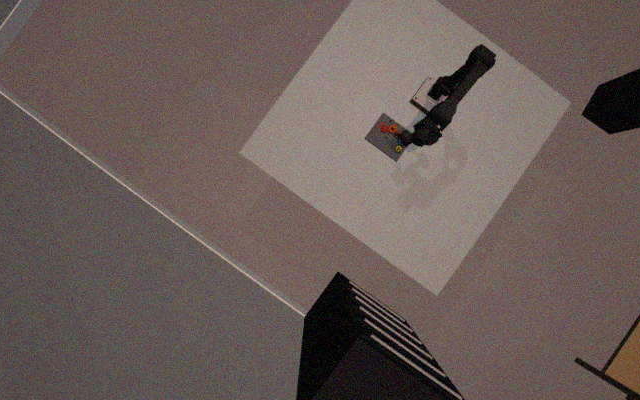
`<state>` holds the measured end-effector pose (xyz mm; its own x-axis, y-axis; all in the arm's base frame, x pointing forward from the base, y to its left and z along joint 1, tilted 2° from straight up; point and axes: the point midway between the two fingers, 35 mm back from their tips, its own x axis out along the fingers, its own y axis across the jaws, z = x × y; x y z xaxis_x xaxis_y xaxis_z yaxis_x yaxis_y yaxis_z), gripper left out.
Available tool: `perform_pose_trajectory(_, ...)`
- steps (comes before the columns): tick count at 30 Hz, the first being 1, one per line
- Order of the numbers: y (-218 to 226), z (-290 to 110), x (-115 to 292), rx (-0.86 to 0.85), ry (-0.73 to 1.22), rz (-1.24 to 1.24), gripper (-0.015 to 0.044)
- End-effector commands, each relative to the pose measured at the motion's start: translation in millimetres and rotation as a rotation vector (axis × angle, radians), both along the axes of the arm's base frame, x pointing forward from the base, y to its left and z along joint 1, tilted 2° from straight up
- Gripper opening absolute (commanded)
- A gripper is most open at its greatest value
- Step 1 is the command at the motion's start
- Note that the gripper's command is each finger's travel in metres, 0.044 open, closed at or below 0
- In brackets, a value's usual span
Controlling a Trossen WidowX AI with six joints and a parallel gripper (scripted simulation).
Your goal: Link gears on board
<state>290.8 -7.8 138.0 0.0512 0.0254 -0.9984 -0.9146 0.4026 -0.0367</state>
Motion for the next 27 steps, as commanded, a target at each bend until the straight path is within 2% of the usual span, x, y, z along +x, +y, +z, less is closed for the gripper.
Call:
perform_pose_trajectory(1, -0.1, 1.0, 0.4, 0.000, -0.002, 0.003, 0.0440)
perform_pose_trajectory(19, 4.5, 1.8, 0.8, -0.001, -0.002, 0.004, 0.0440)
perform_pose_trajectory(22, 28.8, 6.0, 1.5, -0.004, -0.003, 0.009, 0.0440)
perform_pose_trajectory(27, 97.6, 16.3, -7.6, -0.002, -0.009, 0.008, 0.0440)
